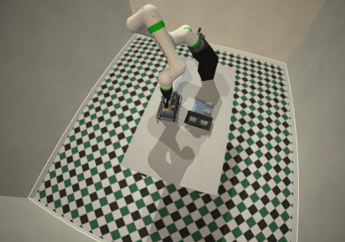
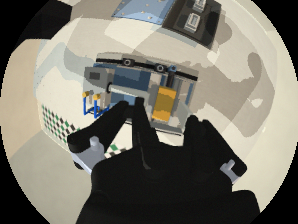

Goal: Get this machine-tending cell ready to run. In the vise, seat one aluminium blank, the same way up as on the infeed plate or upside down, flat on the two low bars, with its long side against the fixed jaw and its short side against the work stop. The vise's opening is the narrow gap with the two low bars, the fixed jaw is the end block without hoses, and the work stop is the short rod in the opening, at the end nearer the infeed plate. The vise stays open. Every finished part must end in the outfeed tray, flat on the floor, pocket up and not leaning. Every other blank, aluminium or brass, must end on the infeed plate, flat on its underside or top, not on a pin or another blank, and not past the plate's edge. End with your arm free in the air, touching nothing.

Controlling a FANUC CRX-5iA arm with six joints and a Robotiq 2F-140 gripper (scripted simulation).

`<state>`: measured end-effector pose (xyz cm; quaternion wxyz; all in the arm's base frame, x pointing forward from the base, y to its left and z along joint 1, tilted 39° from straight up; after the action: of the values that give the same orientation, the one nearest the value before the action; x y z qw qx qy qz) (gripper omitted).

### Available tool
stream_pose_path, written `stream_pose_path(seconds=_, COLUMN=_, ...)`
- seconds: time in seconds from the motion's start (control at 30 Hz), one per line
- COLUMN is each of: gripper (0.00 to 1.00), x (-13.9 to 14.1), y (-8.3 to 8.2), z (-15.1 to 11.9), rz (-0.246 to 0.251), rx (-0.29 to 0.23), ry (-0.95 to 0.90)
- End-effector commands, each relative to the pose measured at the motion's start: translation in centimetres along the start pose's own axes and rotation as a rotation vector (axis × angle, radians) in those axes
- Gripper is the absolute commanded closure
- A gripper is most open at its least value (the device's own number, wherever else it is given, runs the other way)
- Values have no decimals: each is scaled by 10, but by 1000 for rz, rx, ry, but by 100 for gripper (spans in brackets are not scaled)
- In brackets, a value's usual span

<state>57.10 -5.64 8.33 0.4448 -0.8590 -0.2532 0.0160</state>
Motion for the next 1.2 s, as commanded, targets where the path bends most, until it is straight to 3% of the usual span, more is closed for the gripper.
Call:
stream_pose_path(seconds=0.0, gripper=60, x=0, y=0, z=0, rz=0, rx=0, ry=0)
stream_pose_path(seconds=0.93, gripper=60, x=0, y=0, z=0, rz=0, rx=0, ry=0)
stream_pose_path(seconds=0.97, gripper=100, x=0, y=0, z=0, rz=0, rx=0, ry=0)
stream_pose_path(seconds=1.17, gripper=100, x=0, y=0, z=0, rz=0, rx=0, ry=0)
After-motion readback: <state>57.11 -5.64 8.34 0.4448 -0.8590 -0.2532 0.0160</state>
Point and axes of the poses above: the point where the finger pads meet when closed, its own y axis out along the fingers, its own x axis across the jaws, z = x × y, the point moved 8 cm from there along -y, back along the fingers, and after that the axes turned 7 degrees about -y, right-handed, at the moved point
